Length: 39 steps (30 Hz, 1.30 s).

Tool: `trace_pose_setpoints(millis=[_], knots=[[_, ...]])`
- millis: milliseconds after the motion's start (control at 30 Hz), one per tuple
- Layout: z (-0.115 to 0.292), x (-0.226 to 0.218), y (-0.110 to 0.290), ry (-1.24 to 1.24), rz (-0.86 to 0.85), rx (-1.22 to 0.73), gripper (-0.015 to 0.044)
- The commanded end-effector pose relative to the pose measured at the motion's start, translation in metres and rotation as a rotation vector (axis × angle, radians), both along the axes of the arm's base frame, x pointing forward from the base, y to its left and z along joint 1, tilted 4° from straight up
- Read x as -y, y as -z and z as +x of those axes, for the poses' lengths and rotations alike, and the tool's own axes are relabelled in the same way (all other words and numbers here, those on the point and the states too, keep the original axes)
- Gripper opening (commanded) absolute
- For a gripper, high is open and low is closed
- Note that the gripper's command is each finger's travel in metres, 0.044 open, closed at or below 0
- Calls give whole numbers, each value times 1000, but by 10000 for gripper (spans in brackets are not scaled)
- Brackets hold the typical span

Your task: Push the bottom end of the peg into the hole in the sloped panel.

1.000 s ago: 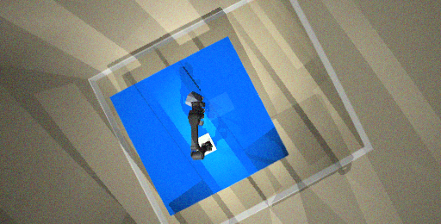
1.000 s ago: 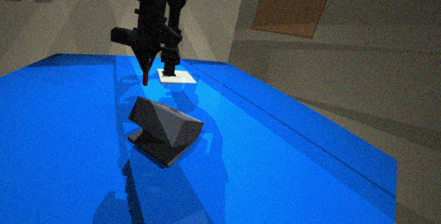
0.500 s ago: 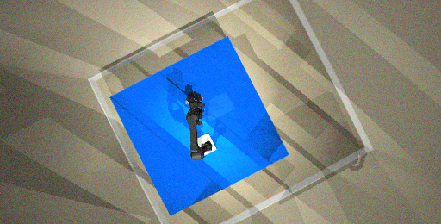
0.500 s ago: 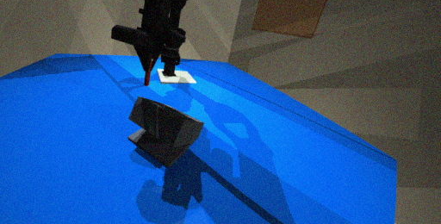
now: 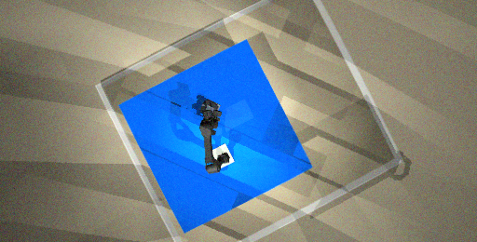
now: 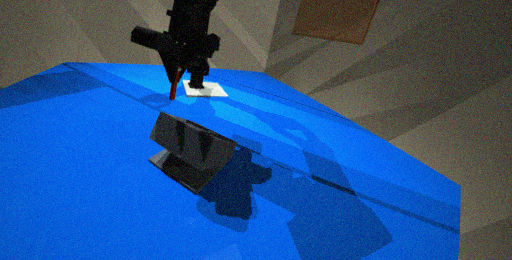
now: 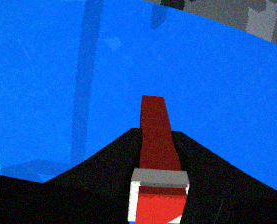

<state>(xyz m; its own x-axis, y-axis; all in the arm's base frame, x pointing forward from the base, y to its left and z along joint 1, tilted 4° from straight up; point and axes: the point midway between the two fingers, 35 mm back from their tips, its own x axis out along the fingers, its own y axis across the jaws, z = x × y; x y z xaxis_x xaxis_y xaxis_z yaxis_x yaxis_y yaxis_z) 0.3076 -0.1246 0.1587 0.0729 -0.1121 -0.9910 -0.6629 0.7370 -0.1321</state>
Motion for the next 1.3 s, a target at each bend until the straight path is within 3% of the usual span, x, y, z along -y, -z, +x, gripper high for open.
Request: trace_pose_setpoints(millis=[0, 1267], knots=[[2, -1, -1, 40, -11, 11, 0], [14, -17, -8, 335, -54, 90, 0]])
